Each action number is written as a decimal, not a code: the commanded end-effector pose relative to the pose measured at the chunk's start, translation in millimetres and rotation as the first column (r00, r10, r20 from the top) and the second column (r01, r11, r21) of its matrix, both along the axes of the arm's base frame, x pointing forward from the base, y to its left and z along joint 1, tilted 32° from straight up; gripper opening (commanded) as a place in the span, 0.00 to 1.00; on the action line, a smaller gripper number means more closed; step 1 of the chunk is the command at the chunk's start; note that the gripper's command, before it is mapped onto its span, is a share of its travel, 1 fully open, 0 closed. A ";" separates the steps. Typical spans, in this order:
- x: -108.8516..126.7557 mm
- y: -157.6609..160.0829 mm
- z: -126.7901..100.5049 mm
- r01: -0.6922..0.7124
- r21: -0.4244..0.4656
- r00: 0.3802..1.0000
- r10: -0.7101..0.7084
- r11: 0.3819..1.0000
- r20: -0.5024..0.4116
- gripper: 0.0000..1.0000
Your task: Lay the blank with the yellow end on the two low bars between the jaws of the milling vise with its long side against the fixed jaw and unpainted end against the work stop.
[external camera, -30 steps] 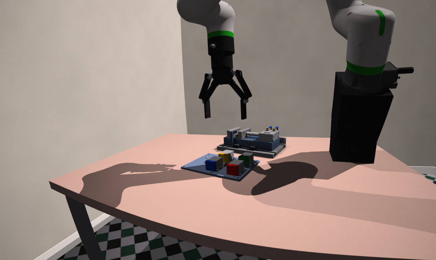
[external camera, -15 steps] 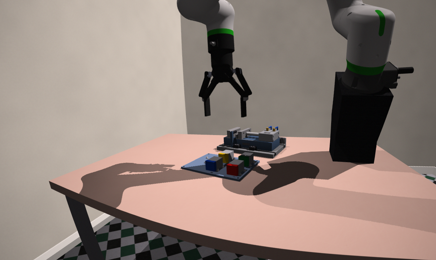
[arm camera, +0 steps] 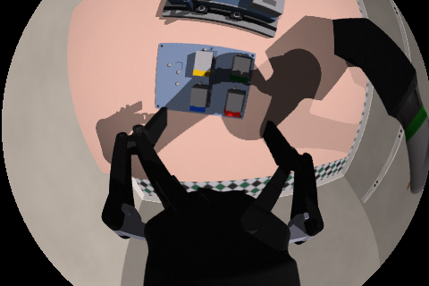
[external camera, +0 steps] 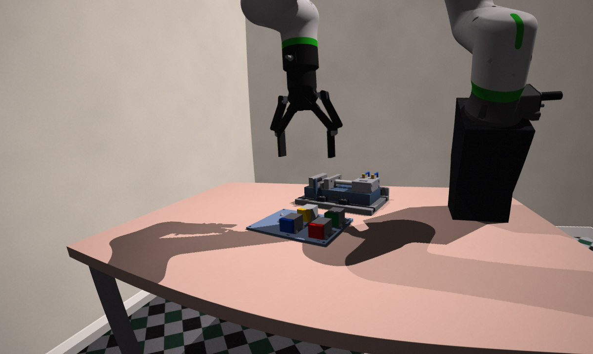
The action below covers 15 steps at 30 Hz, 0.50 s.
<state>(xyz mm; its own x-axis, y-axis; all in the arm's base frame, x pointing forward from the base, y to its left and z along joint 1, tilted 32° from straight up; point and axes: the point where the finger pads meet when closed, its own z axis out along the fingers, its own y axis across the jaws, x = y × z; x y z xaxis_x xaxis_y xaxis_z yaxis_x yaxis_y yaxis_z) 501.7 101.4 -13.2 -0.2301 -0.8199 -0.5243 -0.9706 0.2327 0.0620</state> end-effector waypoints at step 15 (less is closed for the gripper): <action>0.4 -1.7 2.5 0.000 0.000 1.000 0.000 1.000 0.001 1.00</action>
